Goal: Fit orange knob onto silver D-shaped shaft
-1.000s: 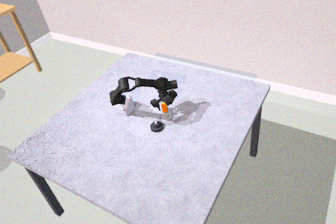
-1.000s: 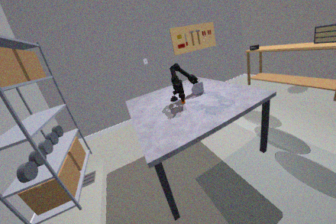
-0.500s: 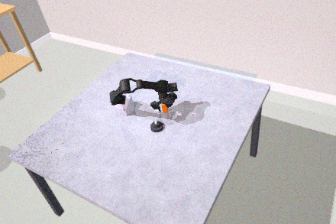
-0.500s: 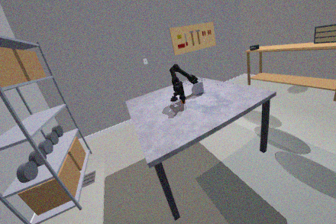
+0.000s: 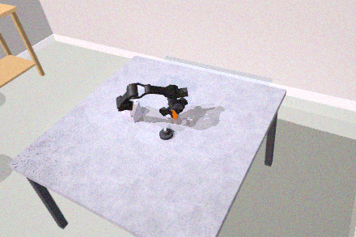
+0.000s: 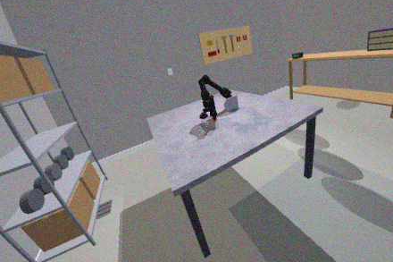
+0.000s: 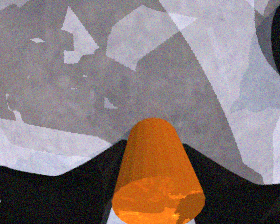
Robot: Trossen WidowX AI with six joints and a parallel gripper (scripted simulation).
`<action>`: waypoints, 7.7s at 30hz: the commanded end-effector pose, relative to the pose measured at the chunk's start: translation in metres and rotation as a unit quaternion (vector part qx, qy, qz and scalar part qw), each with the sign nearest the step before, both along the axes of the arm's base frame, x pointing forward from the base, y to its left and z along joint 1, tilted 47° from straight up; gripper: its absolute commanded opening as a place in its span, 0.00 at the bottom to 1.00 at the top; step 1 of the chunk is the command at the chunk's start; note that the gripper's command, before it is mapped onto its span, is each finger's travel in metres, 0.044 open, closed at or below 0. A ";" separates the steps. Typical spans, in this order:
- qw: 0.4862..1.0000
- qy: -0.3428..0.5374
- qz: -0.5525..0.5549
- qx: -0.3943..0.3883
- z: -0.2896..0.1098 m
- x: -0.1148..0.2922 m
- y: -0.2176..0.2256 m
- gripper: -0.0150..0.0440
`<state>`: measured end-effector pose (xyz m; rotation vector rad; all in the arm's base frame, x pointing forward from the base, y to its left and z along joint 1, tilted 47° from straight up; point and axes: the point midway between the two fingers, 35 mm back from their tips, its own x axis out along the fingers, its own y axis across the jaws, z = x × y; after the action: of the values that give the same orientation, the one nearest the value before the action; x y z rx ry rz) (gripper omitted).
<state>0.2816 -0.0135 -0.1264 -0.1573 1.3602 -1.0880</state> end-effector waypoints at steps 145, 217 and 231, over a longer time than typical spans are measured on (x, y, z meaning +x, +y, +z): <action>1.000 -0.001 -0.001 -0.005 0.158 0.023 -0.078 0.25; 0.979 0.144 0.144 0.030 0.160 0.026 -0.076 0.25; 0.979 0.144 0.144 0.030 0.158 0.025 -0.078 0.25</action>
<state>0.3070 -0.0920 0.0318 -0.4647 1.5702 -0.8036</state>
